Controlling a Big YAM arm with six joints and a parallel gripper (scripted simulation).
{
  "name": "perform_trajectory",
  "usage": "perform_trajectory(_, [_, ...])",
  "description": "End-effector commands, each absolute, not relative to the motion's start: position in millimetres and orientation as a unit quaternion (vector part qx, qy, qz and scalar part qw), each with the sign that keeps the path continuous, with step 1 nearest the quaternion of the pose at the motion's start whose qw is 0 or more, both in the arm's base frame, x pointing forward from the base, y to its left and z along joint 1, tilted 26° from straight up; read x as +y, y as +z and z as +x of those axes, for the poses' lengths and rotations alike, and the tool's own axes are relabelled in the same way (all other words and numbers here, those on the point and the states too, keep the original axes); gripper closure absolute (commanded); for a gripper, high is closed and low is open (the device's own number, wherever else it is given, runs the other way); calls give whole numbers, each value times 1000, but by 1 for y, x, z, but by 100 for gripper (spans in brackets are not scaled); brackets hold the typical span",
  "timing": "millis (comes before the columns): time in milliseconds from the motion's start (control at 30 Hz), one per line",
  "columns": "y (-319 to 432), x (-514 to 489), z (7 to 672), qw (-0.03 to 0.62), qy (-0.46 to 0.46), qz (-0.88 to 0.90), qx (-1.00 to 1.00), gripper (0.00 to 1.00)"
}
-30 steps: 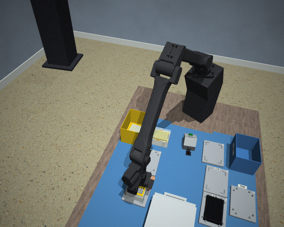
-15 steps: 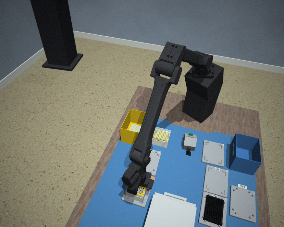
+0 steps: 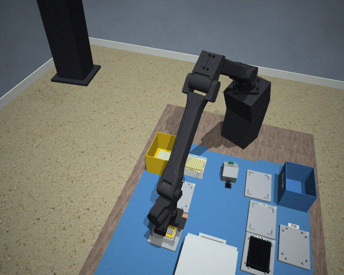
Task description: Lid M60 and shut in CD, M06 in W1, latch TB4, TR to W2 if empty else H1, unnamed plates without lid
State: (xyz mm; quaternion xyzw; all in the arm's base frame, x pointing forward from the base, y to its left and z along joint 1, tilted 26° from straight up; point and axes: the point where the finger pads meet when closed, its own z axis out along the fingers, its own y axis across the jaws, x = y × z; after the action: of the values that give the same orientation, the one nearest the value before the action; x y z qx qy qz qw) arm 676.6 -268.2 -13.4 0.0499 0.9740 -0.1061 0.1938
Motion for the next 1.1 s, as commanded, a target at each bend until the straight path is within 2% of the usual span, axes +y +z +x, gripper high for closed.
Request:
perform_trajectory(0, [0, -282, 693, 215, -114, 48, 969, 0])
perform_trajectory(633, [0, -282, 693, 215, -114, 48, 969, 0])
perform_trajectory(667, [0, -282, 693, 215, -114, 48, 969, 100])
perform_trajectory(1067, [0, -278, 695, 215, -113, 45, 969, 100])
